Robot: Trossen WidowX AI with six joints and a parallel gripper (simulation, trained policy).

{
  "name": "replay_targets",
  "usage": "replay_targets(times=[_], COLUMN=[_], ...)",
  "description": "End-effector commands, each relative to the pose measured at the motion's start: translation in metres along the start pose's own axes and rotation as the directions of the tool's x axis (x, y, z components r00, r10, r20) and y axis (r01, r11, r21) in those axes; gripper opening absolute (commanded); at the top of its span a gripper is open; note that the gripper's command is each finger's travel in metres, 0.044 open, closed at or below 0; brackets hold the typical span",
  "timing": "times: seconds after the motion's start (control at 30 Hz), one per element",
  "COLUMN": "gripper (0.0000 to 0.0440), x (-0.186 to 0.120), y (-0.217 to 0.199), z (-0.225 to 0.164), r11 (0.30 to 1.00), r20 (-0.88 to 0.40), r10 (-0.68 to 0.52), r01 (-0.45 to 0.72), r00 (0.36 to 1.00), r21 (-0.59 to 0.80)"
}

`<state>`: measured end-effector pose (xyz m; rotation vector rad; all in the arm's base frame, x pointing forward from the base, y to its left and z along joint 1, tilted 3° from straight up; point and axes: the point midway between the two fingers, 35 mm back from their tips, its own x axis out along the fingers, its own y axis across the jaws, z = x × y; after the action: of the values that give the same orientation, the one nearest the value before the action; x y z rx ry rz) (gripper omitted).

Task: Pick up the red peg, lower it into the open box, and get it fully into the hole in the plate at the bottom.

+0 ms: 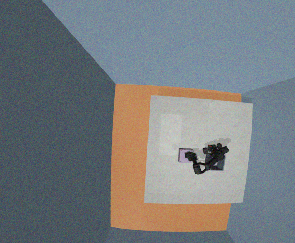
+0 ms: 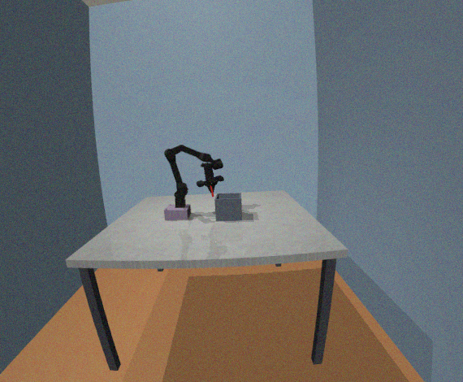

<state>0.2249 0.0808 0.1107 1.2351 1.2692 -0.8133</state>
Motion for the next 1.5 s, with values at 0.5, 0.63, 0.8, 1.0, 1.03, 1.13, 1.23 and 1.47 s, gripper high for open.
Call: replay_targets(times=[0.5,0.63,0.8,1.0,1.03,1.13,1.23,1.47], gripper=[0.0,0.0,0.0,0.0,0.0,0.0,0.0,0.0], x=[-0.068,-0.072,-0.075,-0.078,-0.078,-0.079,-0.079,-0.077], y=[0.018,0.017,0.016,0.016,0.017,0.017,0.018,0.019], z=[0.053,0.066,0.082,0.099,0.102,0.111,0.119,0.137], r11=[0.996,0.997,0.998,0.999,0.999,0.999,0.999,0.998], r20=[0.141,0.167,0.191,0.208,0.21,0.215,0.218,0.22], r10=[0.089,0.077,0.058,0.037,0.034,0.025,0.016,-0.001], r01=[-0.088,-0.077,-0.061,-0.043,-0.041,-0.033,-0.026,-0.011], r00=[0.986,0.983,0.98,0.977,0.977,0.976,0.976,0.975], r21=[-0.017,-0.006,0.008,0.024,0.027,0.035,0.042,0.054])
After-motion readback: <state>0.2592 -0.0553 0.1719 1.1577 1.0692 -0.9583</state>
